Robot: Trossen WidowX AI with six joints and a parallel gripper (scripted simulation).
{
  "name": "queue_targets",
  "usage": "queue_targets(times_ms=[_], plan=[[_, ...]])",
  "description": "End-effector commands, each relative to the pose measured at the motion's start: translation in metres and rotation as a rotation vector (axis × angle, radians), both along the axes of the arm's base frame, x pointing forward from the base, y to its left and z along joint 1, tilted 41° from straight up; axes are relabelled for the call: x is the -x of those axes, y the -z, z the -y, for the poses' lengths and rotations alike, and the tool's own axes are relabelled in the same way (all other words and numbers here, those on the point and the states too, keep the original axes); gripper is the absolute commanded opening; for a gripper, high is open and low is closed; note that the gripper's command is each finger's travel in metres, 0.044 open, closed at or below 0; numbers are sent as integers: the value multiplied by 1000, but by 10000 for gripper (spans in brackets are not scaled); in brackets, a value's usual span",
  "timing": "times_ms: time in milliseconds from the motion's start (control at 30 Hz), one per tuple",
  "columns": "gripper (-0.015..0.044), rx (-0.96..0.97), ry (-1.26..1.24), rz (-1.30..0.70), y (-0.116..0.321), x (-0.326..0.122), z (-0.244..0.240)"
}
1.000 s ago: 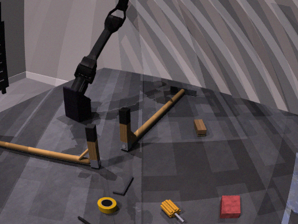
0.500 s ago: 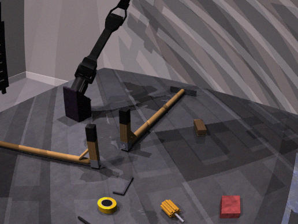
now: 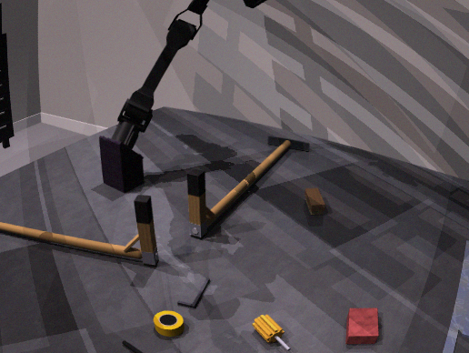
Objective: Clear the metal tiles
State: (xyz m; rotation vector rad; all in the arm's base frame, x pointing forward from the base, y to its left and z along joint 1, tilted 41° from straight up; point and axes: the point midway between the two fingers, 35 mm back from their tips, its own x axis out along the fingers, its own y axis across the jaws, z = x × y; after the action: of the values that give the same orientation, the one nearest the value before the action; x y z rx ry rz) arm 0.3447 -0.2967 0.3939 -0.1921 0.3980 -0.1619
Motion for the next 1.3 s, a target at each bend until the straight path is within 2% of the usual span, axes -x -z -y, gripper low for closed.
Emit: queue_targets(times_ms=[0,1267], plan=[[0,-52,-25,-1,11,-15,-6],[0,-451,-220,-82,92,-123,-95]])
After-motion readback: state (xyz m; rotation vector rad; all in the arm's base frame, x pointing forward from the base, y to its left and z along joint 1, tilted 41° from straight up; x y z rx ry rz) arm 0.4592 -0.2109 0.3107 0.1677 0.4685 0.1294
